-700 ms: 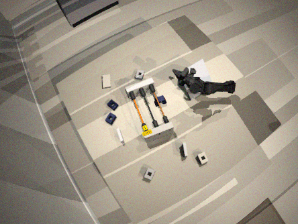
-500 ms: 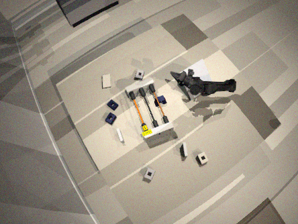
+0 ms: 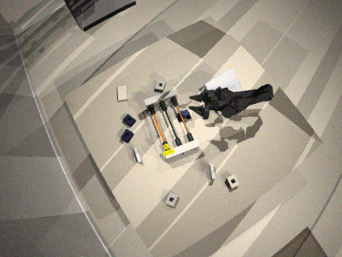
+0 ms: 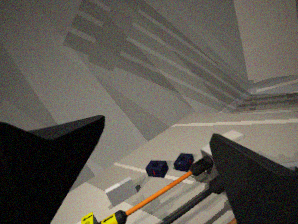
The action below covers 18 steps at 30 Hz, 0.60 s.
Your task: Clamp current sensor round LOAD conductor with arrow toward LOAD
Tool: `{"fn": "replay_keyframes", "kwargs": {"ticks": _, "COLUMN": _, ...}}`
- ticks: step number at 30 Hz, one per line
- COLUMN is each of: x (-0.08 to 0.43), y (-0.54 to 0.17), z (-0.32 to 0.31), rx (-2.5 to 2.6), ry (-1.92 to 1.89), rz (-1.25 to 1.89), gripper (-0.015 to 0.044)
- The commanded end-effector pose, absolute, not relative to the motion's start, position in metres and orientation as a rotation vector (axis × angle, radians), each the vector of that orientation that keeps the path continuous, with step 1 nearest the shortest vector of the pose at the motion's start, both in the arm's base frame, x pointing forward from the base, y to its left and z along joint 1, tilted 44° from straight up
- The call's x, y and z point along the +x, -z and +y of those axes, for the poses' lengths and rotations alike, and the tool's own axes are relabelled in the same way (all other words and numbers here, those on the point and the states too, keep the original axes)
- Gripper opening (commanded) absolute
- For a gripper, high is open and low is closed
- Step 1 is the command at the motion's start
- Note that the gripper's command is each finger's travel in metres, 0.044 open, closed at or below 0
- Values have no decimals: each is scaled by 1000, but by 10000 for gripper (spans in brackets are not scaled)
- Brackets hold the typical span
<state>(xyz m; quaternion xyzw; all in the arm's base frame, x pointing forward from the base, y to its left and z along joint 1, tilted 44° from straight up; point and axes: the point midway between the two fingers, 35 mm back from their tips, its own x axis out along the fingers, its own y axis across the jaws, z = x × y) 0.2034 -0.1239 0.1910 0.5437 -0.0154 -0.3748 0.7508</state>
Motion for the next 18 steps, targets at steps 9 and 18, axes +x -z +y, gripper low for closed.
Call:
{"fn": "replay_keyframes", "kwargs": {"ticks": 9, "x": 289, "y": -280, "z": -50, "rx": 407, "ry": 238, "rz": 63, "gripper": 440}}
{"fn": "replay_keyframes", "kwargs": {"ticks": 18, "x": 316, "y": -323, "z": 0, "rx": 3, "ry": 1, "rz": -49, "gripper": 440}}
